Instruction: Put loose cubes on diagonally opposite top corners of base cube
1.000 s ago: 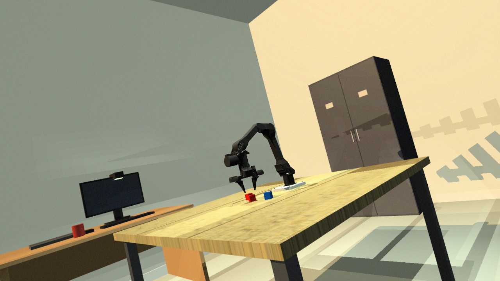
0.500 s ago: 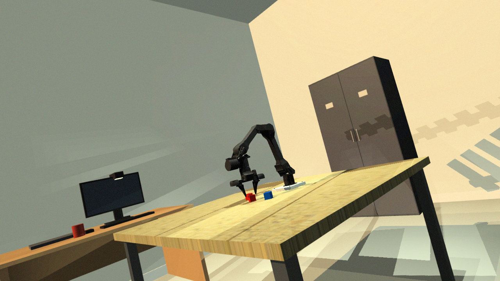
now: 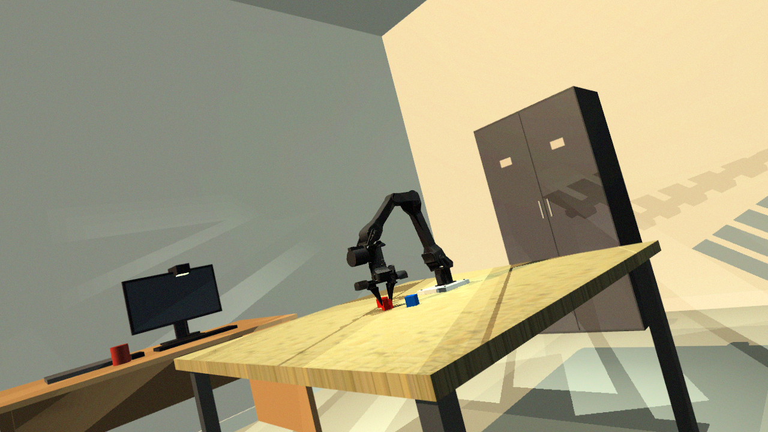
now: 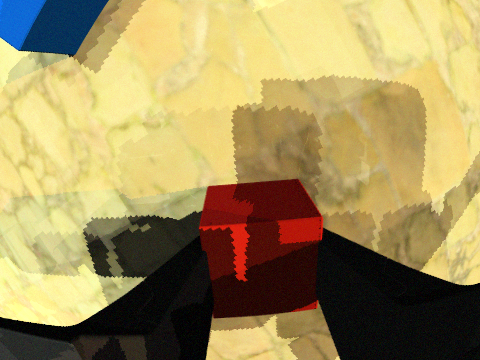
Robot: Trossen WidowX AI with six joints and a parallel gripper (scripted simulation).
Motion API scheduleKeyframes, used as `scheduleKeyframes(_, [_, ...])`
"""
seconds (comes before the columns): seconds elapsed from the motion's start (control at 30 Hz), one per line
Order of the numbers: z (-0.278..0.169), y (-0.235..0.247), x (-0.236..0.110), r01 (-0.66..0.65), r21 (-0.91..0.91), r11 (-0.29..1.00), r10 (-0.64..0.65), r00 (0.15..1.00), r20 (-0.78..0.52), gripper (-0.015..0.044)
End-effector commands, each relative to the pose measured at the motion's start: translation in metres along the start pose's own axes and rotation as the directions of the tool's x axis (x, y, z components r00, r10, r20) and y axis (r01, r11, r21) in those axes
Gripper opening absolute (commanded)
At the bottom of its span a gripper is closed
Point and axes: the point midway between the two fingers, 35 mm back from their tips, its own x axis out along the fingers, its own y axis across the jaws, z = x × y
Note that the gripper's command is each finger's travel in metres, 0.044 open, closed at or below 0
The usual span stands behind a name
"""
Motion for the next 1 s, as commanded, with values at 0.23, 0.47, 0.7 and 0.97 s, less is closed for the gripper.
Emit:
scheduleKeyframes(0.23, [-0.003, -0.004, -0.008, 0.020, -0.027, 0.999, -0.020, 1.000, -0.020, 0.0105])
scheduleKeyframes(0.47, [-0.003, -0.006, -0.020, 0.019, -0.027, 0.999, -0.020, 1.000, -0.019, 0.0105])
scheduleKeyframes(0.7, [-0.002, -0.007, -0.033, 0.018, -0.025, 1.000, -0.019, 1.000, -0.018, 0.0105])
scheduleKeyframes(0.97, [-0.001, -0.008, -0.048, 0.016, -0.023, 1.000, -0.017, 1.000, -0.017, 0.0105])
